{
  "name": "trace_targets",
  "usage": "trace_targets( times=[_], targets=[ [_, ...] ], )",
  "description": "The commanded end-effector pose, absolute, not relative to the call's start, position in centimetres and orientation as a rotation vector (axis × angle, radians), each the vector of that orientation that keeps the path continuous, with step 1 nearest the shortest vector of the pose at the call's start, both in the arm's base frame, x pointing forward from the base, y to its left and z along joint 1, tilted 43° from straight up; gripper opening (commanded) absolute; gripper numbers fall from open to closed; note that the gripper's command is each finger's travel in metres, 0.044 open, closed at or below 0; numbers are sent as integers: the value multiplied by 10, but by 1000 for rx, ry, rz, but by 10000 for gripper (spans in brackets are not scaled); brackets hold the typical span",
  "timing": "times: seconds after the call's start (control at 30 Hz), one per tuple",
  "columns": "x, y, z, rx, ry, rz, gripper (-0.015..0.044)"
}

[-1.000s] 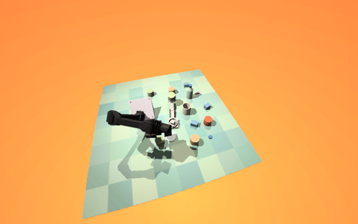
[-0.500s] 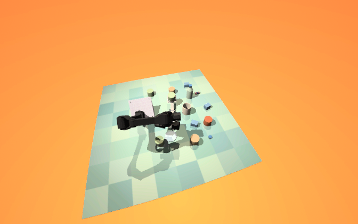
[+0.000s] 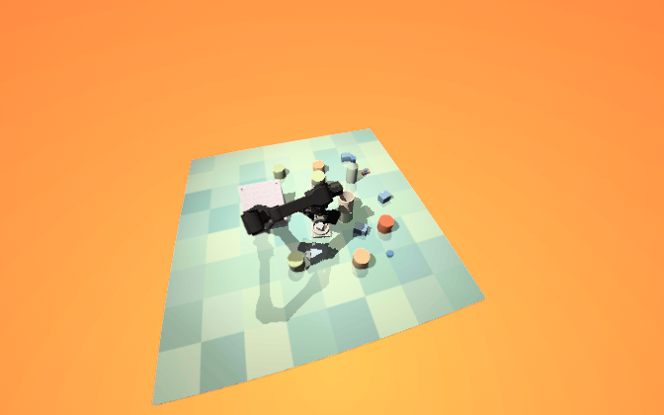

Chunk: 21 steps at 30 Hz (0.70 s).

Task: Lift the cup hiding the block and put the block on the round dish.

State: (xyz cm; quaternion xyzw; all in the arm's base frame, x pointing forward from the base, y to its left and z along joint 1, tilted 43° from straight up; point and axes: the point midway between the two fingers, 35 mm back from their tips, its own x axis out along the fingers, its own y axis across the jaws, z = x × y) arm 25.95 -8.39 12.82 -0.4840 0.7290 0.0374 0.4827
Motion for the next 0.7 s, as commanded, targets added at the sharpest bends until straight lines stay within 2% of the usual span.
trace_targets(
  times=[0.0,0.67],
  targets=[
    [264,-81,128,-1170,1769,51,260],
    [263,-101,107,-1170,1769,50,260]
  ],
)
